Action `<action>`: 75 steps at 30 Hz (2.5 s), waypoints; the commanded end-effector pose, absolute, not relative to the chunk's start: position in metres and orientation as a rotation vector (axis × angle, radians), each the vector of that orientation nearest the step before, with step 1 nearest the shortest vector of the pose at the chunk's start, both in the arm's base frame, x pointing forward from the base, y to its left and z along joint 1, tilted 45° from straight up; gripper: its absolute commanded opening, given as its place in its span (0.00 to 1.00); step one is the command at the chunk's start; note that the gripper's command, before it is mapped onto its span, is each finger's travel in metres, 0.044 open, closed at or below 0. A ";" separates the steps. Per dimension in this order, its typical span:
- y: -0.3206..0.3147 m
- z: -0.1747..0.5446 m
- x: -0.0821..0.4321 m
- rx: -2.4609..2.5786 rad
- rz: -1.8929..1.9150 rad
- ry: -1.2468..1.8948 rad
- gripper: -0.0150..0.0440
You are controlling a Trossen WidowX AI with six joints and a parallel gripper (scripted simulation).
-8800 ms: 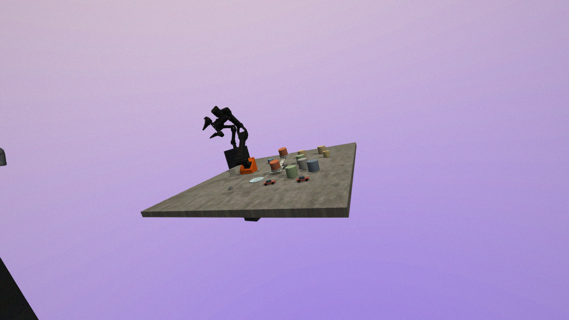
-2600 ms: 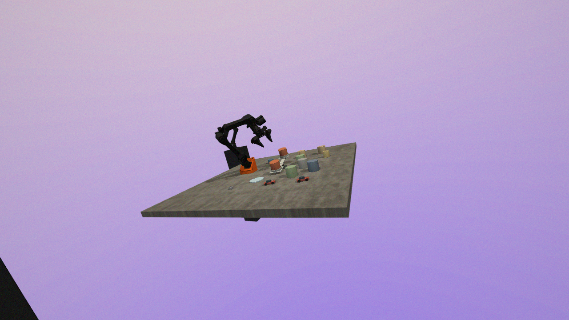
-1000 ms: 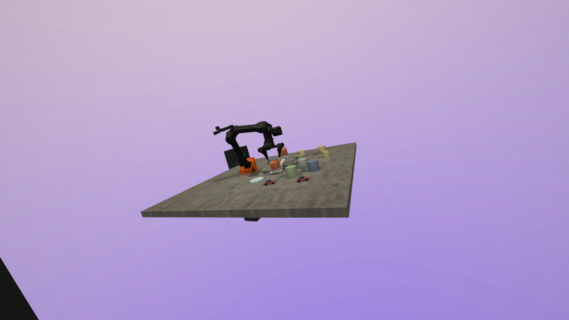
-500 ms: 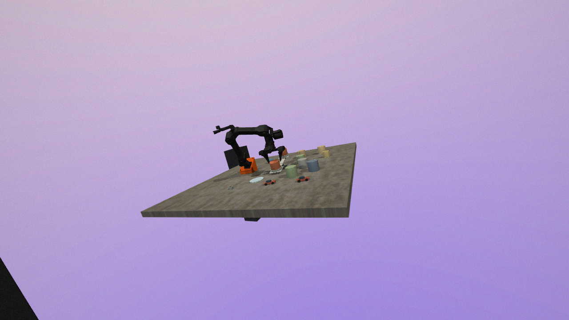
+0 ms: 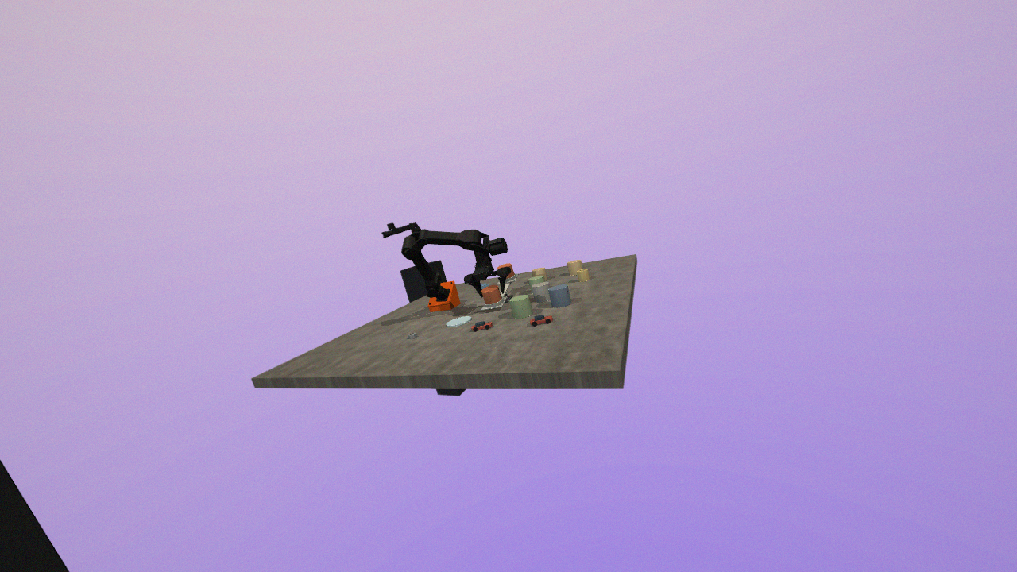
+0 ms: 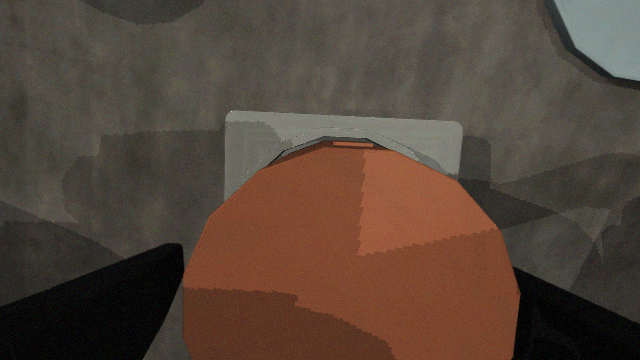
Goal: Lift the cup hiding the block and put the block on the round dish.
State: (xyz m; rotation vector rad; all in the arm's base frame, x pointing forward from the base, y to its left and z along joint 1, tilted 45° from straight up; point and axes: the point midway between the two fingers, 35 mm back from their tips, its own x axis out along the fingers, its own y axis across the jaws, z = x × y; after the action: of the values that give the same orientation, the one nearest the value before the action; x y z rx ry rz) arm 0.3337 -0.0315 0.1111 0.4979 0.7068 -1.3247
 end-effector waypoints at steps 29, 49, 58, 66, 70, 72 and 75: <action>-0.036 0.108 0.334 0.488 -1.319 0.708 0.29; -0.016 0.126 0.335 0.485 -1.293 0.712 0.25; -0.008 0.134 0.334 0.484 -1.281 0.714 0.25; 0.000 0.141 0.334 0.482 -1.271 0.716 0.25; 0.004 0.145 0.333 0.481 -1.266 0.717 0.25; 0.005 0.147 0.333 0.481 -1.264 0.717 0.25; 0.008 0.150 0.332 0.480 -1.260 0.717 0.25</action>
State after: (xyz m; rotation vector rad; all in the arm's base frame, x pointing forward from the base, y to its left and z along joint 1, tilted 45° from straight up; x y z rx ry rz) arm 0.3290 0.0066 0.1411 0.4709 0.7442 -1.2671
